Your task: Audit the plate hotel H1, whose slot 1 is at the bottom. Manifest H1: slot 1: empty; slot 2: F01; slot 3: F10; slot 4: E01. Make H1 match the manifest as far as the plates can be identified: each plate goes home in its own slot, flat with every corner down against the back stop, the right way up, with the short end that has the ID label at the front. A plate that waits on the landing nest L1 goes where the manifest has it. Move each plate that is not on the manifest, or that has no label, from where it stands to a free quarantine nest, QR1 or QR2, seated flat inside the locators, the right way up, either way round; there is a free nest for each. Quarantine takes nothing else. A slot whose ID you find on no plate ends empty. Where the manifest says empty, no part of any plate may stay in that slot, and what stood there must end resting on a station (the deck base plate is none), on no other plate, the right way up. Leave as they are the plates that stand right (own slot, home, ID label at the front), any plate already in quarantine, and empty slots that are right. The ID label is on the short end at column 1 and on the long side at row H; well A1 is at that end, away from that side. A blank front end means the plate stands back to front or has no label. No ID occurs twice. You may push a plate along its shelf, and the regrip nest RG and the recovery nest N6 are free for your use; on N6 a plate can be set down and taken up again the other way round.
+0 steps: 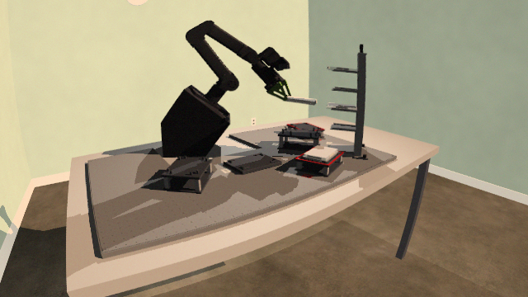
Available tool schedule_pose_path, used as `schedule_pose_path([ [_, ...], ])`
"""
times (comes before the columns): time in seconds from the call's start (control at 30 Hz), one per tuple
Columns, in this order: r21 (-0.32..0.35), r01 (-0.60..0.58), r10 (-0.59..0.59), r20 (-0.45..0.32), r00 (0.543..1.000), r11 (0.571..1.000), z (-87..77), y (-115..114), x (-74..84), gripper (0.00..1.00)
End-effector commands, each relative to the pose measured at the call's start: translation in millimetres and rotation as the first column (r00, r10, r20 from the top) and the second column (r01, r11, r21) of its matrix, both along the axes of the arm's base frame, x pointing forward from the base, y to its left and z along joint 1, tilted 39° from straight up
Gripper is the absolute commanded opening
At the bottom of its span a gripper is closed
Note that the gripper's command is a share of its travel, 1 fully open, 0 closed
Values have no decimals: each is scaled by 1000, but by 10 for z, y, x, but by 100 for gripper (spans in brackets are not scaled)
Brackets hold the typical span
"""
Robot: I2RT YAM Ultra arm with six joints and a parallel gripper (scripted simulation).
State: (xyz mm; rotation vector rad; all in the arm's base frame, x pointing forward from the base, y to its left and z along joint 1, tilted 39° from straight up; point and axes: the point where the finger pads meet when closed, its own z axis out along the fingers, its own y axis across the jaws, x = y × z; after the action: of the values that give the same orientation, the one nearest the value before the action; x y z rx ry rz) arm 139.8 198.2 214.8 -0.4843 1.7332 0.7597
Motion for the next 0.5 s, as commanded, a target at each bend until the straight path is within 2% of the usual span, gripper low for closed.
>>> schedule_pose_path([
  [0.0, 57, 14, -15, 12, 1000, 998, 244, -88, -24, 86],
  [0.47, 57, 14, -15, 10, 1000, 998, 340, -165, -61, 86],
])
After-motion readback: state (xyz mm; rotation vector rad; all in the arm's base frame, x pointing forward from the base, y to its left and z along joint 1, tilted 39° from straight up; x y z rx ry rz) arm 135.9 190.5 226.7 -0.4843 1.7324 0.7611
